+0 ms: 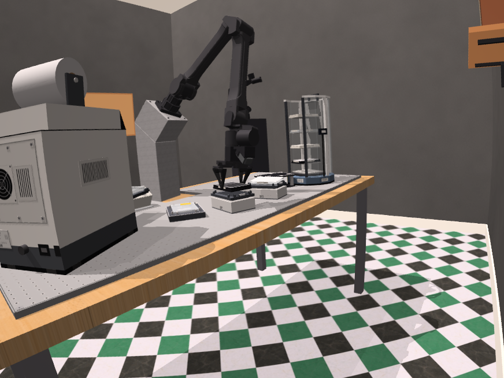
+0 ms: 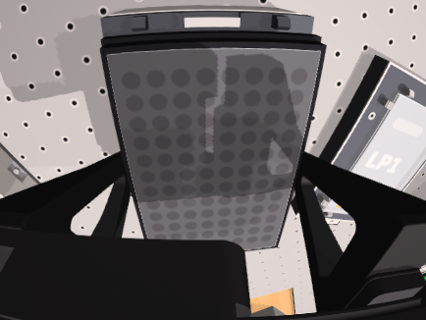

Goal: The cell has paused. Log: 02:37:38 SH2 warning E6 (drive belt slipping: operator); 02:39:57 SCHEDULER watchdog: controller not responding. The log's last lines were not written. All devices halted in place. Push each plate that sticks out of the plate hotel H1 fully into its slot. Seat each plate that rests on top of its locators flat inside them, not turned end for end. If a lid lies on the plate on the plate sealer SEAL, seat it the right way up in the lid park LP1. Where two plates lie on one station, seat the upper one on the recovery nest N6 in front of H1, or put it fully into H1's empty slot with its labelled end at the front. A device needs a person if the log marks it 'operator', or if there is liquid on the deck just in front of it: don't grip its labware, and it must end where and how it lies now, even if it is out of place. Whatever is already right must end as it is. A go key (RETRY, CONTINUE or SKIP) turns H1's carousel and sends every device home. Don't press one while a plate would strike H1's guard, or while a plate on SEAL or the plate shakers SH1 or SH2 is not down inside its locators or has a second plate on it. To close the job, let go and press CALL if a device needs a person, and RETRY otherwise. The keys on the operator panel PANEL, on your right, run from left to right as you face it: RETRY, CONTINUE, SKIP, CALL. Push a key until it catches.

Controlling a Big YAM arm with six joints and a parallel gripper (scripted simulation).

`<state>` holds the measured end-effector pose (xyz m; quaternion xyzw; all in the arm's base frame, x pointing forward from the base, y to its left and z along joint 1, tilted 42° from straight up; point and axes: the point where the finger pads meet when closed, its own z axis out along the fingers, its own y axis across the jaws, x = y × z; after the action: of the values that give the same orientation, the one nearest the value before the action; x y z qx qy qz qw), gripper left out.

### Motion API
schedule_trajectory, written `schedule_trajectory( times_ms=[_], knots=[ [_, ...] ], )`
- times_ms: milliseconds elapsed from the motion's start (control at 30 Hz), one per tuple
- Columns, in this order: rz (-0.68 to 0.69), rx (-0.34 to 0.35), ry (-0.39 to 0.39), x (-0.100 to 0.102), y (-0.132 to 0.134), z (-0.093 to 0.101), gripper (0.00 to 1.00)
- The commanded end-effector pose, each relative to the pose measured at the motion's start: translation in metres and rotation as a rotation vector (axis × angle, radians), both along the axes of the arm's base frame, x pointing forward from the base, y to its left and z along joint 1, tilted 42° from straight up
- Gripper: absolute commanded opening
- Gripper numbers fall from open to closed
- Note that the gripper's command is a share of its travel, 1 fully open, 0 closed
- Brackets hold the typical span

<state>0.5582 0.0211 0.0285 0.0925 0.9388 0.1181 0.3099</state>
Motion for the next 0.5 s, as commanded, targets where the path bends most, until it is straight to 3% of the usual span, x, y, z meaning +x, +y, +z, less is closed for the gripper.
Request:
schedule_trajectory(
  times_ms=[0, 467],
  knots=[
    [-0.004, 0.007, -0.014, 0.0051, 0.0047, 0.0011, 0.84],
    [-0.003, 0.007, -0.031, 0.0103, 0.0058, 0.0080, 0.84]
  ],
)
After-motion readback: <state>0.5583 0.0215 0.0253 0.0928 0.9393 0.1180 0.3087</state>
